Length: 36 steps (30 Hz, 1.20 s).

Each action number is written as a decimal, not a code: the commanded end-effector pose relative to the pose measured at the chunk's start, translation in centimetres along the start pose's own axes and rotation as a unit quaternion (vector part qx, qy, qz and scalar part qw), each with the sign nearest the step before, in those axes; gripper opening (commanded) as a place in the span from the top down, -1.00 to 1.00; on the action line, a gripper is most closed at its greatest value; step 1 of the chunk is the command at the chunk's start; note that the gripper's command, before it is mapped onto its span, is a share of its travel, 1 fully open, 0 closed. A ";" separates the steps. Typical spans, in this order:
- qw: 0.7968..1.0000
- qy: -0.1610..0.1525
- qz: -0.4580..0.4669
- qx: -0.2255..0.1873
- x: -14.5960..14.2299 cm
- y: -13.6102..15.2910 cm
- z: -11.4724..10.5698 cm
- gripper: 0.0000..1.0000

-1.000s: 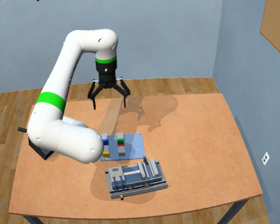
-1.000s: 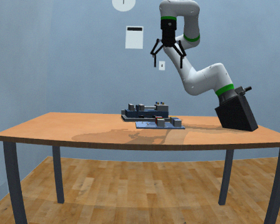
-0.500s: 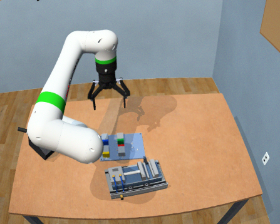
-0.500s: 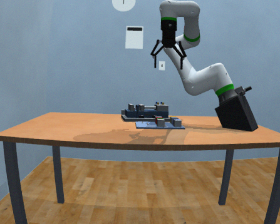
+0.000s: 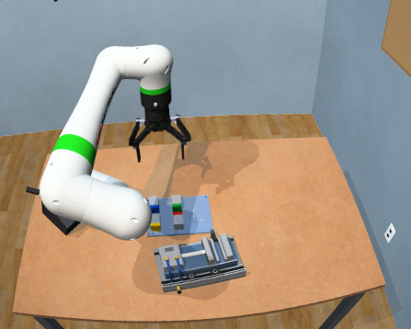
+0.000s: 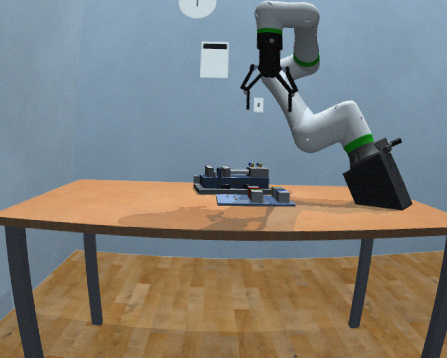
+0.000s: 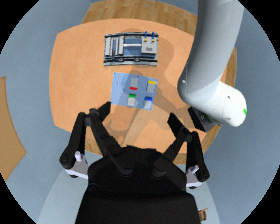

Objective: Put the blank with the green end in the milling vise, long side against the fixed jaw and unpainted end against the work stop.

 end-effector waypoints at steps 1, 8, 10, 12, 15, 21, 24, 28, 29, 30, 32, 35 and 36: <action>1.000 0.000 0.000 0.000 0.0 0.0 0.0 -1.00; 1.000 0.000 0.000 0.000 0.0 0.1 0.1 -1.00; 1.000 0.000 0.000 0.000 0.0 0.1 0.1 -1.00; 1.000 0.000 0.000 0.000 0.0 0.1 0.2 -1.00; 1.000 0.000 -0.015 0.000 0.0 0.1 0.2 -1.00; 0.998 0.000 -0.061 -0.001 0.1 0.2 0.3 -1.00; 0.996 0.000 -0.084 -0.001 0.1 0.2 0.4 -1.00; 0.993 0.000 -0.115 -0.001 0.1 0.3 0.5 -1.00; 0.993 0.000 -0.115 -0.001 0.1 0.3 0.5 -1.00; 0.993 0.000 -0.115 -0.001 0.1 0.3 0.5 -1.00; 0.995 -0.001 -0.096 -0.001 0.1 0.2 0.5 -1.00; 0.997 -0.001 -0.075 -0.001 0.1 0.2 0.4 -1.00; 0.998 -0.001 -0.068 -0.001 0.1 0.2 0.4 -1.00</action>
Point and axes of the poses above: the point where the finger pads meet when closed, its own z axis out along the fingers, its own x axis across the jaws, y = z × x, the point moved 5 cm from there along -z, back along the fingers, and after that the axes turned 15 degrees about z, right-handed, at the moved point
